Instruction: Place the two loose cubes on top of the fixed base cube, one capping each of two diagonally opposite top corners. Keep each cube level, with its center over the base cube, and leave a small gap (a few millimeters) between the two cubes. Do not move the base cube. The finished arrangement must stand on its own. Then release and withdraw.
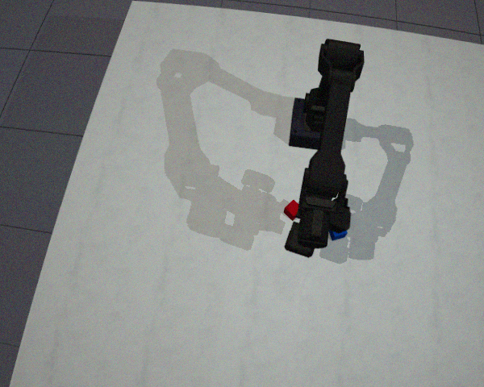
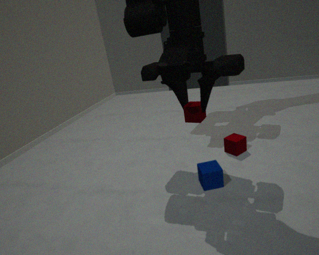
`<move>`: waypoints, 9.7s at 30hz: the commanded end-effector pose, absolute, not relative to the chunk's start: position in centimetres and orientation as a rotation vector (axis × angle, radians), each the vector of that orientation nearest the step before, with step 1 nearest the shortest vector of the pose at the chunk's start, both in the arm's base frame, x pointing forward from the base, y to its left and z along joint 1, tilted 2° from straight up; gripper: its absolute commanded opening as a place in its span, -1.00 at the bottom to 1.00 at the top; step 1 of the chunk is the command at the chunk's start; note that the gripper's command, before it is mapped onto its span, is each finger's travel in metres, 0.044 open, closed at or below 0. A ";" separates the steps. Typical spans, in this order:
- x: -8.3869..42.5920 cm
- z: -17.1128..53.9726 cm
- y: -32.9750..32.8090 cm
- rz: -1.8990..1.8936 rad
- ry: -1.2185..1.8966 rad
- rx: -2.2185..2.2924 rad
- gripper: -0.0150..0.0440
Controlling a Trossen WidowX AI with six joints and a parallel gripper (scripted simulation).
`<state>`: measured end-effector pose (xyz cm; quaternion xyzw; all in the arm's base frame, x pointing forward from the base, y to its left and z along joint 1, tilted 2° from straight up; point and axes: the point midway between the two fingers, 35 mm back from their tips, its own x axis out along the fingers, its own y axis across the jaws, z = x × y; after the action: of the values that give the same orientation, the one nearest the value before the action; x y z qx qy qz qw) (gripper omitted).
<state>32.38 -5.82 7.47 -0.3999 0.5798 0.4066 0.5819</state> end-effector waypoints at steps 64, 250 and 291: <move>31.4 2.8 5.5 0.820 1.408 -0.783 -0.14; 25.0 9.6 -7.2 -0.588 1.501 0.601 -0.14; 29.5 8.7 2.0 0.801 1.418 -0.766 -0.14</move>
<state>29.12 1.22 8.70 -0.2945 0.6401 0.3082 0.6391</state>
